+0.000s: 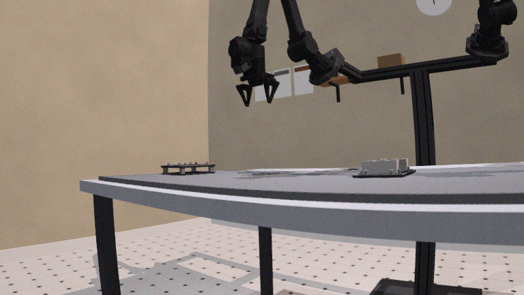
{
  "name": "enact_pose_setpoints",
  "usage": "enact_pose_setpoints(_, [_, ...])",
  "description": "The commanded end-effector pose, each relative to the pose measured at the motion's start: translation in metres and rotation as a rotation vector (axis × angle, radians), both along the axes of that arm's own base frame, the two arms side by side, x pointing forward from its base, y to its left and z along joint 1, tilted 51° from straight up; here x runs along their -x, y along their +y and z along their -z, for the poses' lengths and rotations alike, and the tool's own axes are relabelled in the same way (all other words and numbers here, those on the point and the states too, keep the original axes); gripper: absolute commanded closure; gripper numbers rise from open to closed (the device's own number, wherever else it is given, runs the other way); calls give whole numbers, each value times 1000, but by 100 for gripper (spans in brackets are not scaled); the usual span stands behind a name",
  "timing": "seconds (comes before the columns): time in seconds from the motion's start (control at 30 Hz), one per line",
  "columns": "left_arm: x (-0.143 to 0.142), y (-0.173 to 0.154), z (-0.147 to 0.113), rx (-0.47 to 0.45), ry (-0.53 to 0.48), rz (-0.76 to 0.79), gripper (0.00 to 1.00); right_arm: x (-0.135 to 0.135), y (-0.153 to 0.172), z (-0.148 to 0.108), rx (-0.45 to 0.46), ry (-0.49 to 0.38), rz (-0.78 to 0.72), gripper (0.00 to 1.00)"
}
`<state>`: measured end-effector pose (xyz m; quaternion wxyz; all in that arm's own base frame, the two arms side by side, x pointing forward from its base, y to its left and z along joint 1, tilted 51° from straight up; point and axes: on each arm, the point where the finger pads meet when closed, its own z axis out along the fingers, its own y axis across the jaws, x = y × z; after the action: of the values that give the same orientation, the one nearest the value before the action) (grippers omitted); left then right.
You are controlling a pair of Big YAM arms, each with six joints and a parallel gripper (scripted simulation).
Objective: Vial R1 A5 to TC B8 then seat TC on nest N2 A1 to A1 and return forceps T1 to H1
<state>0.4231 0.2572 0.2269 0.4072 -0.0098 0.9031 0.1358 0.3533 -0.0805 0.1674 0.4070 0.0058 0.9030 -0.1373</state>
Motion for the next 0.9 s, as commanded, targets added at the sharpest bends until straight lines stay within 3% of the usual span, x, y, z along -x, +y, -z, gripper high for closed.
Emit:
enact_pose_setpoints(0.0, [-9, -3, -19, -31, -21, 29, 77, -3, 0, -8, 12, -14, -12, 0])
enact_pose_setpoints(0.13, [-1, -3, -2, -14, 3, 18, 77, -3, 0, -8, 12, -14, -12, 0])
enact_pose_setpoints(0.17, [-3, 0, -11, -17, -15, 9, 77, -3, 0, -8, 12, -14, -12, 0])
enact_pose_setpoints(0.87, [-3, -1, -9, -17, -15, 9, 77, -3, 0, -8, 12, -14, -12, 0])
